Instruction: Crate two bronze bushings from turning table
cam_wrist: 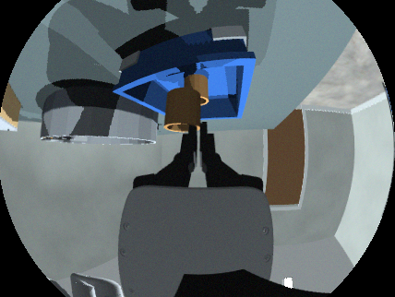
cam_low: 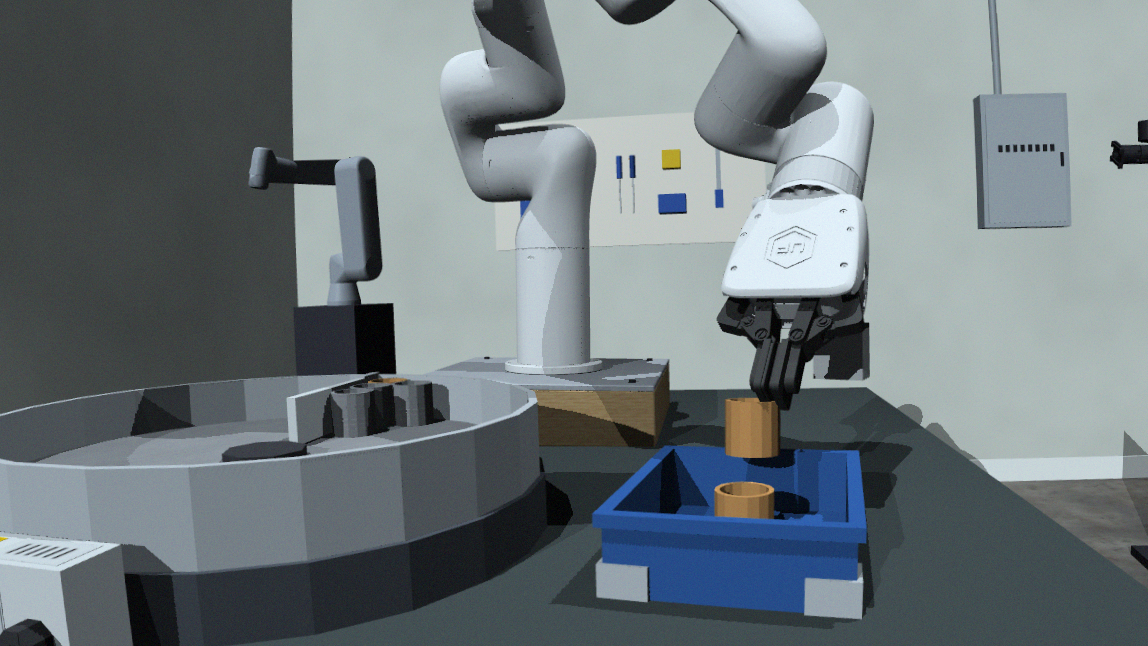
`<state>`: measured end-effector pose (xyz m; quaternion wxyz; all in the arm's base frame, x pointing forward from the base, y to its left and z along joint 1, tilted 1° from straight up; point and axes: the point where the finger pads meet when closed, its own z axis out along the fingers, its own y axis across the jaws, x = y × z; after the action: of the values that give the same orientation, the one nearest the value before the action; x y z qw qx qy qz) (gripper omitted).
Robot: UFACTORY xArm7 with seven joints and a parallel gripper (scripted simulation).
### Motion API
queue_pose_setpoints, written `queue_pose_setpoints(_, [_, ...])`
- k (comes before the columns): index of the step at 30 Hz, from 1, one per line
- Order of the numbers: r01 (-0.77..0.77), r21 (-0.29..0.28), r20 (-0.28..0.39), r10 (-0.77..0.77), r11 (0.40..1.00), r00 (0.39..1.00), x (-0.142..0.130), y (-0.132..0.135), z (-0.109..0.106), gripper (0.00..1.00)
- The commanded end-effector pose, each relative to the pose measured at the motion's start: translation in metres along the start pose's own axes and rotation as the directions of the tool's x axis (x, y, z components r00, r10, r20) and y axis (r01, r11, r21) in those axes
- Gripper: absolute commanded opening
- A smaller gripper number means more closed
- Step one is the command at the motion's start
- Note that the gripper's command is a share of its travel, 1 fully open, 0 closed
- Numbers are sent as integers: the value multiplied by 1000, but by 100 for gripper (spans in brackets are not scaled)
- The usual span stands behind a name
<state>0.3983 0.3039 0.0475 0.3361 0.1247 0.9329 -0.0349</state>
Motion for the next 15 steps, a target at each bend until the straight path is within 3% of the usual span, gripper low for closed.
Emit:
queue_pose_setpoints(1, [-1, -2, 2, 1, 1000, 1000, -1, 1, 0, 0])
queue_pose_setpoints(15, [-1, -2, 2, 1, 1000, 1000, 1, 1, 2, 0])
